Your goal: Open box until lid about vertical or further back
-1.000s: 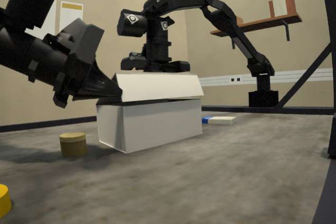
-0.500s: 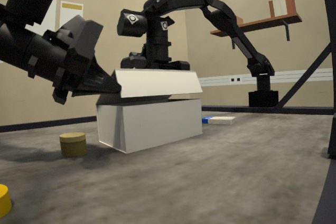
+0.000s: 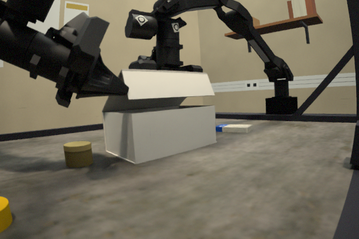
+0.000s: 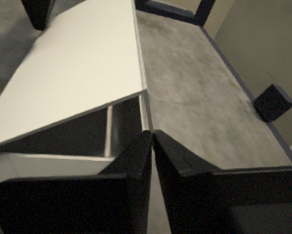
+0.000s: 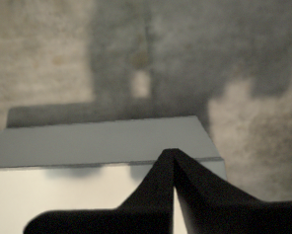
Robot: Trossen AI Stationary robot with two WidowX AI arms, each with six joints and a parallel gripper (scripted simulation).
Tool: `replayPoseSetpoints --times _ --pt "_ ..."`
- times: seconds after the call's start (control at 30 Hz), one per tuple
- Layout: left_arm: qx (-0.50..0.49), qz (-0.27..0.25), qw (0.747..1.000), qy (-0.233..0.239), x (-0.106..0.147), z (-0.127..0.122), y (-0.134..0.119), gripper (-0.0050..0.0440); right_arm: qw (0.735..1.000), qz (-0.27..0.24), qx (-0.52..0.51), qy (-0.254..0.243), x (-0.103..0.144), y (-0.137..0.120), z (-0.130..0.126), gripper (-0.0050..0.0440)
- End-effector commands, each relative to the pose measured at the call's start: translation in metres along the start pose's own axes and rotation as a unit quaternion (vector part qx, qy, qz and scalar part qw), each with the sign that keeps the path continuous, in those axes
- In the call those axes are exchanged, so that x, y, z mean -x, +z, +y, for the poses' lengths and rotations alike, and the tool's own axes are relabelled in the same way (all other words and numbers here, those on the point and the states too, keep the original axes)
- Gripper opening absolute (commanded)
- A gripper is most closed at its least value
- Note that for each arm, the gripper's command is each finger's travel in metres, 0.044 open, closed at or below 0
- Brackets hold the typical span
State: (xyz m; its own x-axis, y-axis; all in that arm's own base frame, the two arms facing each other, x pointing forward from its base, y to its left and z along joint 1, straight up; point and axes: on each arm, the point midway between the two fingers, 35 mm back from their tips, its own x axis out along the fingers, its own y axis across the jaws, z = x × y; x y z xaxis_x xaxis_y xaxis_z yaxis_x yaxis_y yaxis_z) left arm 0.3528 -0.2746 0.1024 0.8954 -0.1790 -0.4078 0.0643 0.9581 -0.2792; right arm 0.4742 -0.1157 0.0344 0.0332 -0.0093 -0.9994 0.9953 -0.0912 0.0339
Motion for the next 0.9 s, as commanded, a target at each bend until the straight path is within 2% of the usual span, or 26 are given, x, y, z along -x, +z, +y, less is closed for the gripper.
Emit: replayPoseSetpoints --times 0.0,0.87 --pt "0.012 -0.015 1.0 -0.017 0.007 -0.01 0.018 0.0006 1.0 0.001 0.0 -0.001 -0.001 -0.001 0.0 -0.005" --pt "0.011 -0.015 1.0 -0.017 0.014 -0.005 0.031 0.0006 1.0 0.001 0.0 -0.001 -0.001 -0.001 0.0 -0.005"
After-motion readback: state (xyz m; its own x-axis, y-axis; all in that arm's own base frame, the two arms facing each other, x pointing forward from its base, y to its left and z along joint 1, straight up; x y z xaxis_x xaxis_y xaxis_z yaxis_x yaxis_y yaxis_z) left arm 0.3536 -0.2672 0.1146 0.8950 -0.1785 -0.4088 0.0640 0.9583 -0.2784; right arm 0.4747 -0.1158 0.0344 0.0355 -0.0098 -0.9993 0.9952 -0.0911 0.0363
